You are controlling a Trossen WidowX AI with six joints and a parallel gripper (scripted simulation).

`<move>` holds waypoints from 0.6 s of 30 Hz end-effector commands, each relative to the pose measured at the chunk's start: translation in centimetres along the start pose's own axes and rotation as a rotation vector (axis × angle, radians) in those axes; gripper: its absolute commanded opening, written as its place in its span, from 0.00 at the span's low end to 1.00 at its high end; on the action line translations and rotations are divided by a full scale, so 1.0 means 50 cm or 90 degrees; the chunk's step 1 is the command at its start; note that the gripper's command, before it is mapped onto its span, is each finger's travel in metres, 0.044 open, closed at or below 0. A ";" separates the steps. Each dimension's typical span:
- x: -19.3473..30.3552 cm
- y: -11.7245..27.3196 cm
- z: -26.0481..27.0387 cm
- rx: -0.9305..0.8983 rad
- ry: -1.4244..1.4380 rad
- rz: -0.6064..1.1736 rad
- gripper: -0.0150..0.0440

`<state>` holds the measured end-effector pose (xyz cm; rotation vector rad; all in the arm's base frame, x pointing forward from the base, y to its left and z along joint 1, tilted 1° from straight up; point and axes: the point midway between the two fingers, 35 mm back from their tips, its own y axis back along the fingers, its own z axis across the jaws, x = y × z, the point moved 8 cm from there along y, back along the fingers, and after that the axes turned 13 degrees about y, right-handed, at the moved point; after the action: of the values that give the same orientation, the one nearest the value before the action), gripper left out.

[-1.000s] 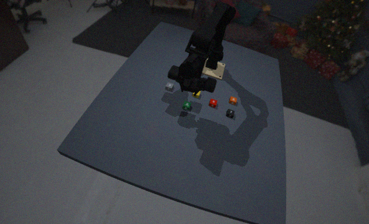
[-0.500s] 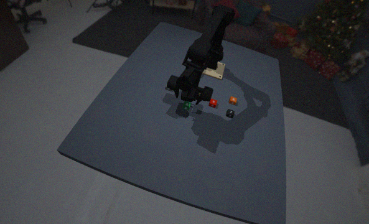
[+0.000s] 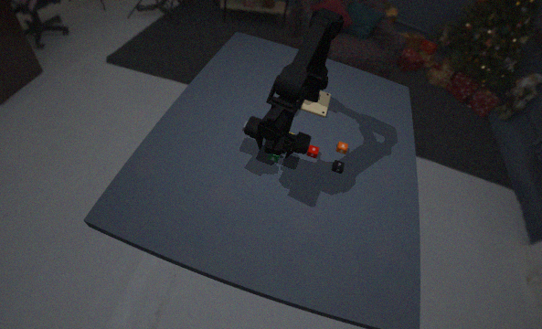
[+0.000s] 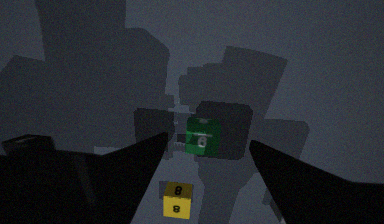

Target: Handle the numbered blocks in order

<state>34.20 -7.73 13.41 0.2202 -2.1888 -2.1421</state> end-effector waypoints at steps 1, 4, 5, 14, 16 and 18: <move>0.002 -0.013 0.001 -0.002 0.004 0.005 0.93; 0.002 -0.013 0.001 -0.002 0.004 0.005 0.80; 0.002 -0.013 0.001 -0.002 0.004 0.005 0.75; 0.002 -0.013 0.001 -0.002 0.004 0.005 0.46; 0.002 -0.013 0.001 -0.002 0.004 0.005 0.46; 0.002 -0.013 0.001 -0.002 0.004 0.005 0.46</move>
<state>34.12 -7.71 12.79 0.2106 -2.1819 -2.1414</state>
